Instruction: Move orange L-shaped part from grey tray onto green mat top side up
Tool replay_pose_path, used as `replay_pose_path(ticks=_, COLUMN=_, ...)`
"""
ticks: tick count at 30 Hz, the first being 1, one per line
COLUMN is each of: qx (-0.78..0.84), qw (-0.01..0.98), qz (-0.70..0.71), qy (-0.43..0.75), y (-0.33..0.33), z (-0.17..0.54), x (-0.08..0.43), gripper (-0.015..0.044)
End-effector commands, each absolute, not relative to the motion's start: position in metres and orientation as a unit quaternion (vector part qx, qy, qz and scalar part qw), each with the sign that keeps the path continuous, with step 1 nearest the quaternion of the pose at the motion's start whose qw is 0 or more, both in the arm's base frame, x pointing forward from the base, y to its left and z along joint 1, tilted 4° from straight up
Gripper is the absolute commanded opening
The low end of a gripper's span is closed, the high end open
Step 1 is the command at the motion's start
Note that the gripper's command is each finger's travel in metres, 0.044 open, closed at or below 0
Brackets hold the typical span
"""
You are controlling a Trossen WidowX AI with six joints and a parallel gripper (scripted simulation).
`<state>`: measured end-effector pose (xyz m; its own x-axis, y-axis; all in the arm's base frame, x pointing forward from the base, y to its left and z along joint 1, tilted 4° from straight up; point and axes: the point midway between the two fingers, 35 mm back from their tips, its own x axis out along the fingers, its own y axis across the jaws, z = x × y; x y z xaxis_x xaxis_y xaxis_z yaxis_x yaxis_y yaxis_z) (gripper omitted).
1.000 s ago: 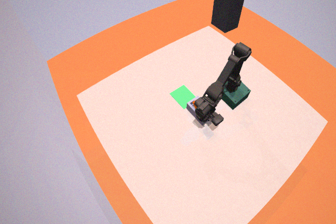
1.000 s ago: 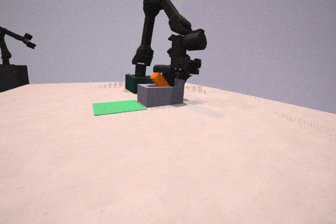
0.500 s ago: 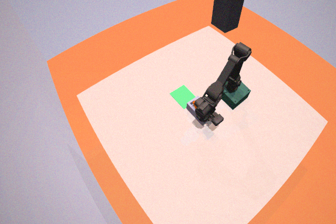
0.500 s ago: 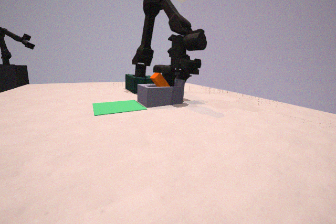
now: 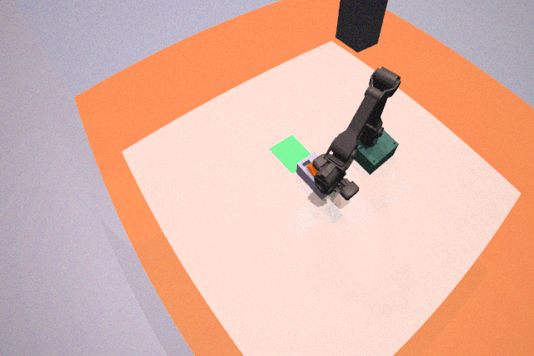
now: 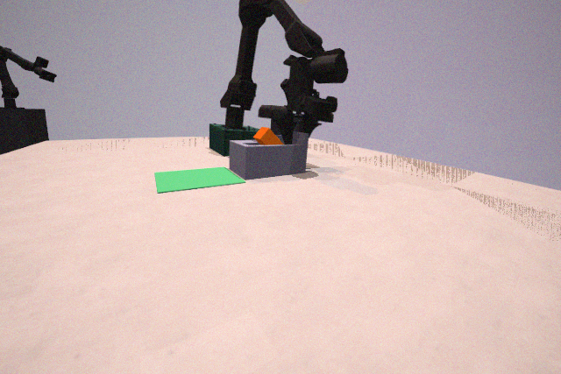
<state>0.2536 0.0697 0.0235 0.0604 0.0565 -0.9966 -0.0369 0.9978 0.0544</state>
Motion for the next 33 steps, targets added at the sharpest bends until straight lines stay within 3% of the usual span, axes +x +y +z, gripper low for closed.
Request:
replay_pose_path(ticks=1, qx=0.009, qw=0.735, qz=0.030, qy=0.678, y=0.070, z=0.029, x=0.258, gripper=0.0180)
replay_pose_path(ticks=5, qx=0.009, qw=0.735, qz=0.030, qy=0.678, y=0.069, z=0.036, x=0.258, gripper=0.0180)
replay_pose_path(ticks=13, qx=0.008, qw=0.735, qz=0.029, qy=0.678, y=0.053, z=0.124, x=0.251, gripper=0.0180)
replay_pose_path(ticks=33, qx=0.010, qw=0.730, qz=0.027, qy=0.682, y=0.053, z=0.120, x=0.249, gripper=0.0180)
